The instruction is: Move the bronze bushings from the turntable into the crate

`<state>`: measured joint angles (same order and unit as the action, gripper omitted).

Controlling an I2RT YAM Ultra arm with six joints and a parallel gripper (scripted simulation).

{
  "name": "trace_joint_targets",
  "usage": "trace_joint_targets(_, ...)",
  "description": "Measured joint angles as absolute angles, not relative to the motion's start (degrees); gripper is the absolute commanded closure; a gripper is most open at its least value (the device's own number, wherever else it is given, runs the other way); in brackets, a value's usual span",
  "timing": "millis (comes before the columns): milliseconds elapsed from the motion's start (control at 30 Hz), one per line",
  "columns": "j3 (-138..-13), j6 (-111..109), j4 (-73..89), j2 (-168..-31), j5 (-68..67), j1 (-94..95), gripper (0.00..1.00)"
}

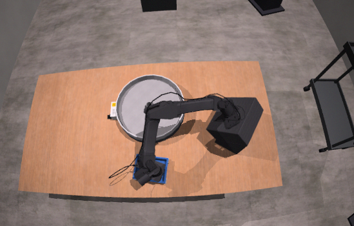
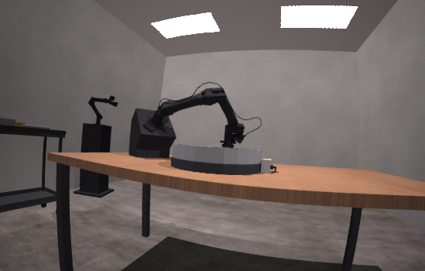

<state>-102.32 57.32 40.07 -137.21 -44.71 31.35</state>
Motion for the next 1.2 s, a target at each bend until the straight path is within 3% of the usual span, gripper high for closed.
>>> trace_joint_targets(1200, -102.32, 56.53, 39.62, -137.45, -44.58, 30.68, 1.0)
